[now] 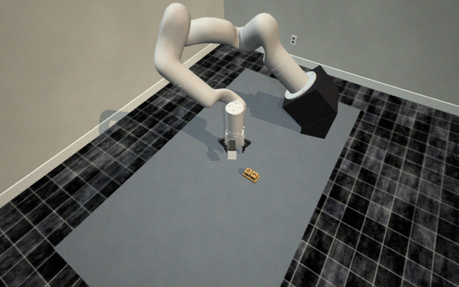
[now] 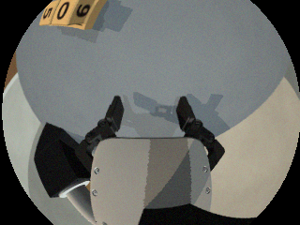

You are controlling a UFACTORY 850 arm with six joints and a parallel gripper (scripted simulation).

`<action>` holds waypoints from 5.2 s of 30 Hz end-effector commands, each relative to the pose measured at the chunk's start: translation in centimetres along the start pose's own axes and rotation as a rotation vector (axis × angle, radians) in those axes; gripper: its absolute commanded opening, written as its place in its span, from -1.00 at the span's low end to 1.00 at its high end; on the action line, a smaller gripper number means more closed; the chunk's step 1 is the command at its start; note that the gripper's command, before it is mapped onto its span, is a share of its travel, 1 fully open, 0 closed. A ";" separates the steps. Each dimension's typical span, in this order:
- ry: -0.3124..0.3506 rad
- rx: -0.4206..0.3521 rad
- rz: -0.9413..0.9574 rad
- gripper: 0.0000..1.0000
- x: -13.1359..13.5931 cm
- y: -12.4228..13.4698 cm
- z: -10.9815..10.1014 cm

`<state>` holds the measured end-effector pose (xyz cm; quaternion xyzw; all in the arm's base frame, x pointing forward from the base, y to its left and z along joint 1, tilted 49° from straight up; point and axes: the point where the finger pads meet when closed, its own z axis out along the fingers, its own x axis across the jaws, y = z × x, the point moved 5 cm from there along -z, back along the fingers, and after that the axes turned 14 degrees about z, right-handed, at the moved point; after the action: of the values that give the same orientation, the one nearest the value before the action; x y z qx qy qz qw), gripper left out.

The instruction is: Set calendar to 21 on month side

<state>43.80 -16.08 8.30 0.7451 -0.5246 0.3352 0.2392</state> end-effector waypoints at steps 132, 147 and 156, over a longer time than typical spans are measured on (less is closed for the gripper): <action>0.000 0.001 -1.002 -0.01 -14.2 -12.3 -8.3; 0.000 0.001 -1.002 -0.01 -14.2 -12.4 -6.6; 0.000 0.001 -1.002 -0.01 -14.2 -12.4 -5.2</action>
<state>50.83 0.83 1.30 0.9055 -0.1020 0.1787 0.3710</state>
